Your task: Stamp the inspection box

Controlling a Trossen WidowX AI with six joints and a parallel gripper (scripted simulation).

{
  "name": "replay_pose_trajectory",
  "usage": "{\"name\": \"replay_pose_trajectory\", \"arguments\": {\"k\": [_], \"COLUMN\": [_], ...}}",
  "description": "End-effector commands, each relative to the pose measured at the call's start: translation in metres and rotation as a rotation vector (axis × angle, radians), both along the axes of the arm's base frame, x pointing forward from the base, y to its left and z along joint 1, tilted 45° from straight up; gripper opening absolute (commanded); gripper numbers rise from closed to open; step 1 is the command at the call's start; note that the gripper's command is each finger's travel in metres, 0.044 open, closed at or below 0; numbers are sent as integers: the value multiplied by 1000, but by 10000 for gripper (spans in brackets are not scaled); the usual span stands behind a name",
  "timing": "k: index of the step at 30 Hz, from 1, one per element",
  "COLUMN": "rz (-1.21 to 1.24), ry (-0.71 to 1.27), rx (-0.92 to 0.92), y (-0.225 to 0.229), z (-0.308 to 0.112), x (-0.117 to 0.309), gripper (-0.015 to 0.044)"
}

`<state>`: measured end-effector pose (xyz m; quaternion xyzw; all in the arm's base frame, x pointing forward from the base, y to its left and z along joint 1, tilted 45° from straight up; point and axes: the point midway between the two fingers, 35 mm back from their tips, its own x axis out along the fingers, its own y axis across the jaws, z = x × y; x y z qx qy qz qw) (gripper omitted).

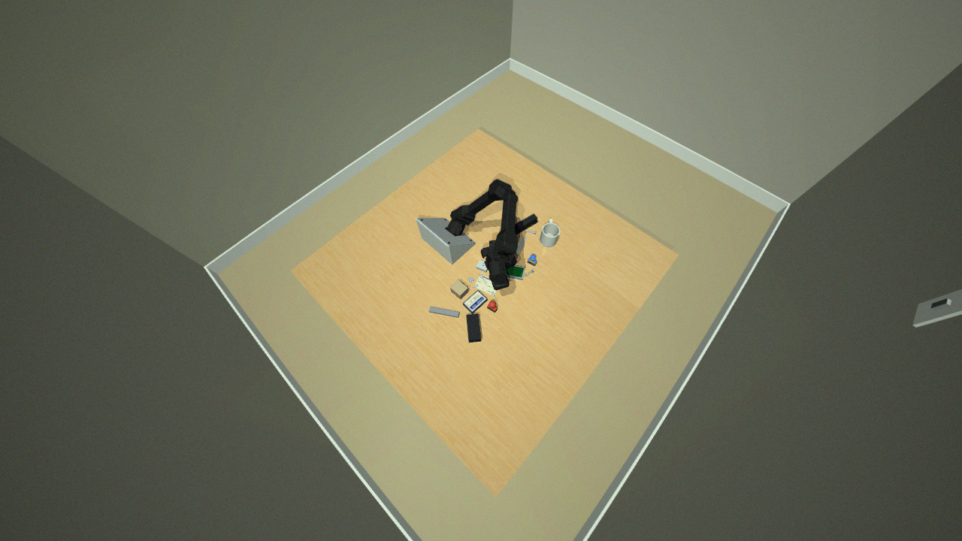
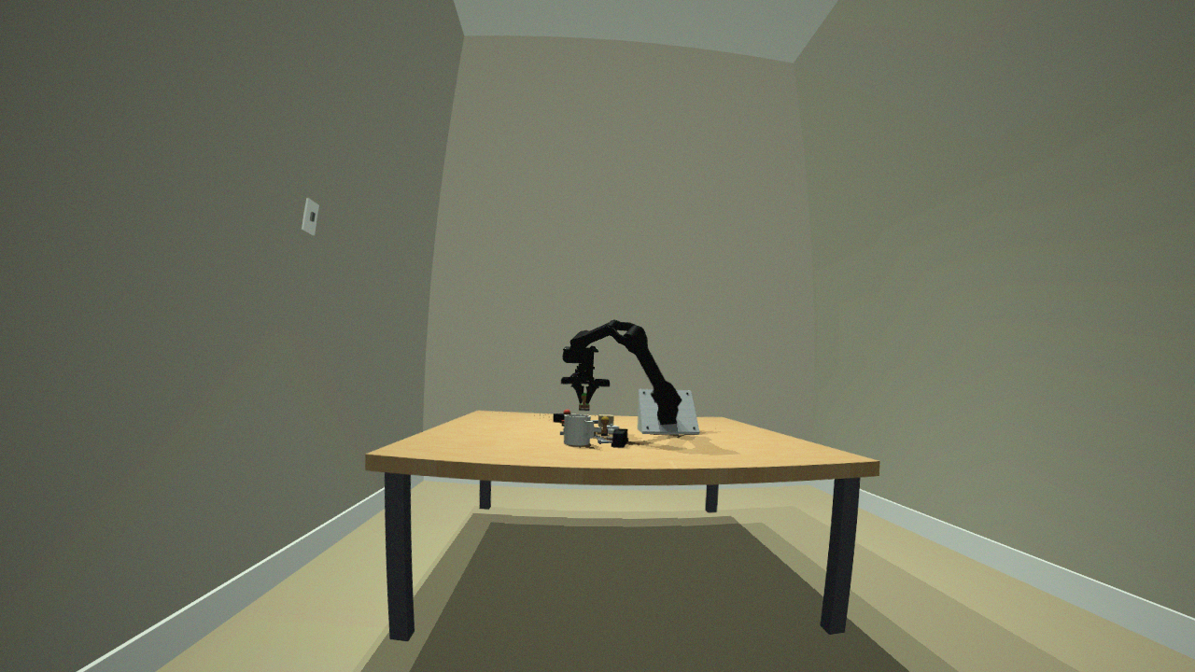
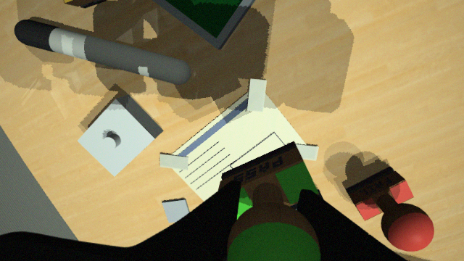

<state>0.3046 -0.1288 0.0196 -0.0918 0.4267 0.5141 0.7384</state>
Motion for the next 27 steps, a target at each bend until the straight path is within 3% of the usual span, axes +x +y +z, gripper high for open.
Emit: {"name": "replay_pose_trajectory", "arguments": {"k": [1, 27], "rz": [90, 159], "ry": [-78, -148], "rx": [-11, -18], "y": [-8, -7], "z": [-11, -27], "x": [-7, -9], "gripper": [0, 0]}}
